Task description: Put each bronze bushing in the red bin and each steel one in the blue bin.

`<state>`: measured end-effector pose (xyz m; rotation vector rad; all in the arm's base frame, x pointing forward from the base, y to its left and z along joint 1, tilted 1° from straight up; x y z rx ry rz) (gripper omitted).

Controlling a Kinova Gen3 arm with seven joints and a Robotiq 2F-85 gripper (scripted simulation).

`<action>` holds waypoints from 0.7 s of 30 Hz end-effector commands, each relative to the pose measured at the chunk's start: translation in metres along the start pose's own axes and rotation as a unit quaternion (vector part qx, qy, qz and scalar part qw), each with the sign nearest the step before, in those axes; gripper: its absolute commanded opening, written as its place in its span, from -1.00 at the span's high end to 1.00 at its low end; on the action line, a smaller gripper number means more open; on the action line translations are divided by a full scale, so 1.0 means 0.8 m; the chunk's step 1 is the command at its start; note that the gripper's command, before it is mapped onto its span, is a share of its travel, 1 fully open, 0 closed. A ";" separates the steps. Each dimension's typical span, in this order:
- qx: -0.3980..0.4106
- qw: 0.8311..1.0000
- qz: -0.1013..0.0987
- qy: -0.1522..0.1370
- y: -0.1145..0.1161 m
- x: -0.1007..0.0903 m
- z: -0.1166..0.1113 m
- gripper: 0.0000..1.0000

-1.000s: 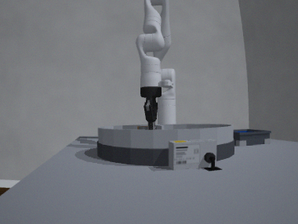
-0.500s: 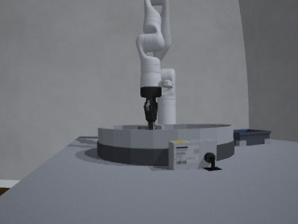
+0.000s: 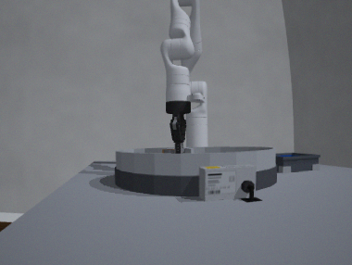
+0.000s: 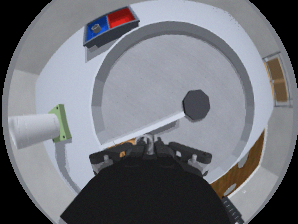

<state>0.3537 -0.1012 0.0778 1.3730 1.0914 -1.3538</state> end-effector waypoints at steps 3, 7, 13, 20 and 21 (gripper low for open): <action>0.000 1.000 0.001 0.000 0.001 -0.003 0.000 1.00; 0.000 1.000 0.001 0.000 0.001 -0.003 0.000 1.00; 0.000 1.000 0.001 0.000 0.001 -0.006 0.000 1.00; 0.000 1.000 0.001 0.000 0.001 -0.010 0.000 1.00; 0.000 1.000 0.001 0.000 0.001 -0.010 0.000 1.00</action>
Point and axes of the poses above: the point where the finger pads meet when closed, its own x axis out along the fingers, its own y axis across the jaws, z = x × y, the point moved 2 cm from there along -x, back along the fingers, and after that the axes turned 3 degrees about -x, right-handed, at the moved point
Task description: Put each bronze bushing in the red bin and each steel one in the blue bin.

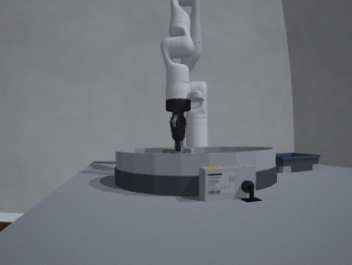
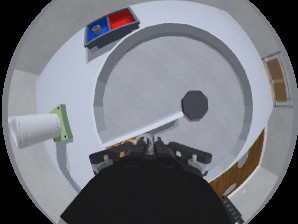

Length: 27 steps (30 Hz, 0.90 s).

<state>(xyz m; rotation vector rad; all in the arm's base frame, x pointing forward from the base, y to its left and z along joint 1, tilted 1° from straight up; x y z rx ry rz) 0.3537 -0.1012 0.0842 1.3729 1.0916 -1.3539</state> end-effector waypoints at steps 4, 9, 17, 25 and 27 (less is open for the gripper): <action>0.000 1.000 0.001 0.000 0.001 -0.002 0.000 1.00; 0.000 1.000 0.001 0.000 0.001 -0.005 0.000 1.00; 0.000 1.000 0.001 0.000 0.001 -0.008 0.000 1.00; 0.000 1.000 0.001 0.000 0.001 -0.010 0.000 1.00; 0.000 1.000 0.001 0.000 0.001 -0.011 0.000 1.00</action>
Point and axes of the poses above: the point where the finger pads meet when closed, its own x axis out along the fingers, its own y axis across the jaws, z = x × y, the point moved 2 cm from there along -x, back along the fingers, and after that the axes turned 3 degrees about -x, right-handed, at the moved point
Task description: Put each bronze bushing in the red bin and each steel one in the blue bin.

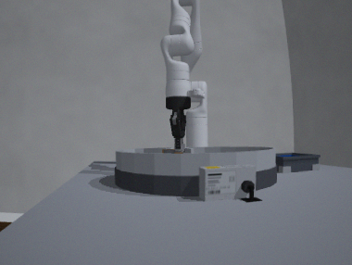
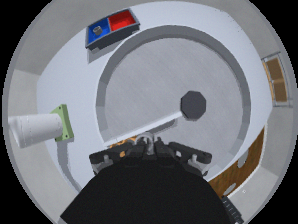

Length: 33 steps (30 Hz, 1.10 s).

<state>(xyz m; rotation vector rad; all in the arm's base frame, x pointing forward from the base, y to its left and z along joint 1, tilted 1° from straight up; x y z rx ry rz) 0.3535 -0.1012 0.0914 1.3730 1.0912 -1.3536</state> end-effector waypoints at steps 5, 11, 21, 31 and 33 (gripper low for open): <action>0.000 1.000 0.001 0.000 0.001 -0.004 0.000 1.00; 0.000 1.000 0.001 0.000 0.001 -0.006 0.000 1.00; 0.000 1.000 0.001 0.000 0.001 -0.009 0.000 1.00; 0.000 1.000 0.001 0.000 0.001 -0.013 0.000 1.00; 0.000 1.000 0.001 0.000 0.001 -0.015 0.000 1.00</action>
Point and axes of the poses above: the point where the finger pads meet when closed, its own x axis out along the fingers, its own y axis across the jaws, z = x × y, the point moved 2 cm from there along -x, back along the fingers, and after that the axes turned 3 degrees about -x, right-handed, at the moved point
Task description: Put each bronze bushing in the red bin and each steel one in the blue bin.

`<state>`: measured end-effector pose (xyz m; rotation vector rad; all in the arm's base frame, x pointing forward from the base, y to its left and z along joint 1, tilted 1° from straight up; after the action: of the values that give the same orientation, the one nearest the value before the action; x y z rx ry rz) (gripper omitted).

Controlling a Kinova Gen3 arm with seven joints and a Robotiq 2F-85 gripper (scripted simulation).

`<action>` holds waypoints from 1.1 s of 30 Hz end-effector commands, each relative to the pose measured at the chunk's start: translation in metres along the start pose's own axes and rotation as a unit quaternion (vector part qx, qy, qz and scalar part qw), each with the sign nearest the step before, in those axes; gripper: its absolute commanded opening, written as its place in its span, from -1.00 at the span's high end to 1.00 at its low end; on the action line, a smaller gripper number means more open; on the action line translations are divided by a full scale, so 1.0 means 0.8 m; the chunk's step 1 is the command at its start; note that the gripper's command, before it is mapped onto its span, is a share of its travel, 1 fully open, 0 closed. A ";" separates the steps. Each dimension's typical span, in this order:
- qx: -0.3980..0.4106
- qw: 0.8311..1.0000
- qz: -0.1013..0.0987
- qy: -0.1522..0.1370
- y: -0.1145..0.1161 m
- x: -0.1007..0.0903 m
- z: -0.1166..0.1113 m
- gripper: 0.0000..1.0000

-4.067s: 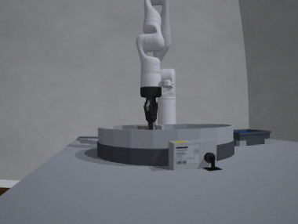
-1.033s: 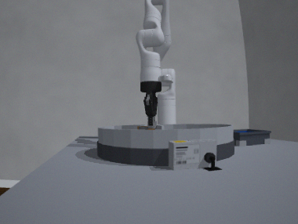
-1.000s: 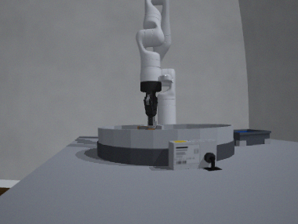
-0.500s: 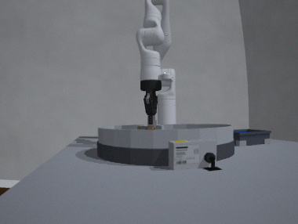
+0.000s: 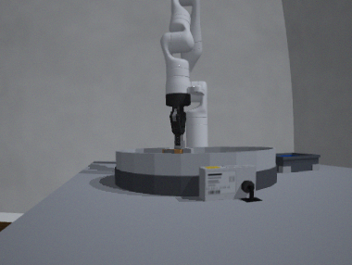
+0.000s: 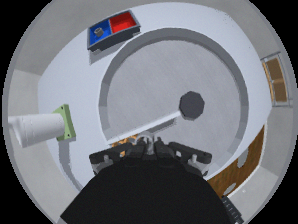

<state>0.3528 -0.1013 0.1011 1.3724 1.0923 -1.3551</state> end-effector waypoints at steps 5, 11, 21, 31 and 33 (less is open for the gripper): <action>0.000 1.000 0.002 0.000 0.001 -0.003 0.000 1.00; 0.000 1.000 0.002 0.000 0.001 -0.003 0.000 1.00; 0.000 1.000 0.002 0.000 0.001 -0.050 0.000 1.00; 0.000 1.000 0.002 0.000 0.001 -0.070 0.000 1.00; 0.000 1.000 0.002 0.000 0.001 -0.070 0.000 1.00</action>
<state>0.3523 -0.1012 0.1556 1.3726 1.0922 -1.3546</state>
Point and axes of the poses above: the point where the finger pads meet when closed, its own x axis out along the fingers, its own y axis across the jaws, z = x × y, the point moved 2 cm from there along -x, back along the fingers, and after that the axes turned 3 degrees about -x, right-handed, at the moved point
